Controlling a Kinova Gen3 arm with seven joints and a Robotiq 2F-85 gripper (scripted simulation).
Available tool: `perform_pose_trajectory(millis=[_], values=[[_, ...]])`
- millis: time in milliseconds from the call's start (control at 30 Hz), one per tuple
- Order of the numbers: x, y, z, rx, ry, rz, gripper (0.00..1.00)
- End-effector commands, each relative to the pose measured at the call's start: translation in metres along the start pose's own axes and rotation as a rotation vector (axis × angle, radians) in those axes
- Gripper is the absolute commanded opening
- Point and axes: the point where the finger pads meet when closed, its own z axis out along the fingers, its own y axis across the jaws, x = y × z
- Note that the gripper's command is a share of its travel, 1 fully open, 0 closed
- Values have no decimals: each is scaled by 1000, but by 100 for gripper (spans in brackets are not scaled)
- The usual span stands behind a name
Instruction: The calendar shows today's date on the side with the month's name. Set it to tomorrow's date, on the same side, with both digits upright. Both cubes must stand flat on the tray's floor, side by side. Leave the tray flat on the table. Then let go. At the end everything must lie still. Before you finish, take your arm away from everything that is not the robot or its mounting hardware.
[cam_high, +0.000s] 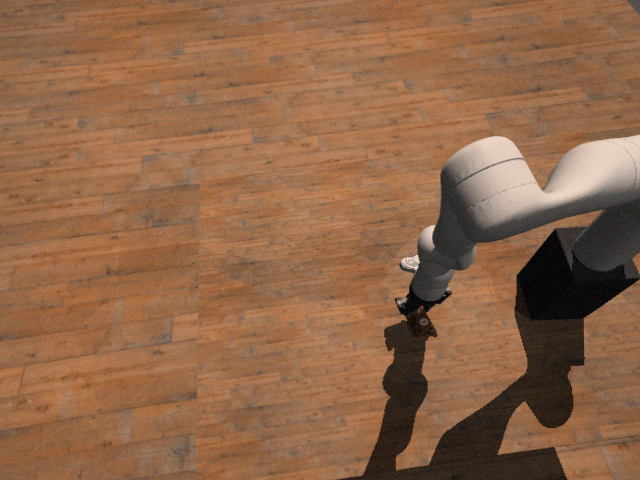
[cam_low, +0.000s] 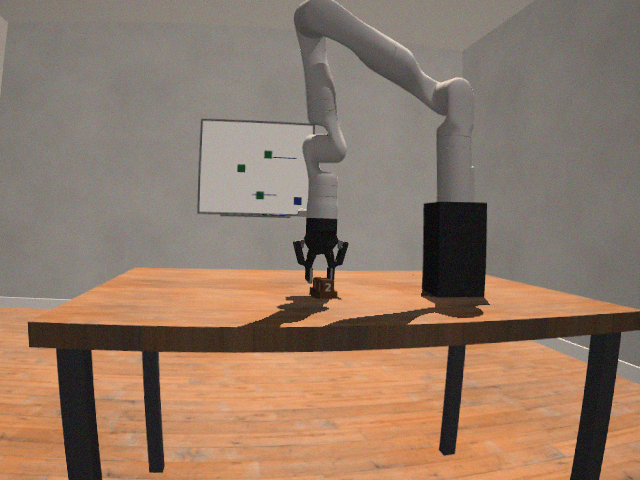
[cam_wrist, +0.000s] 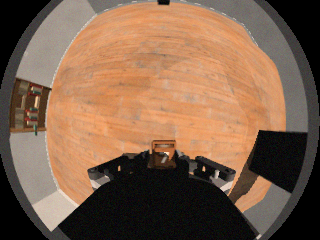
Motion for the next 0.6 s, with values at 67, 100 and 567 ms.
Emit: perform_pose_trajectory(millis=[67,100,567], values=[[0,3,6,-7,1,-3,48],[0,3,6,-7,1,-3,48],[0,3,7,-7,1,-3,48]])
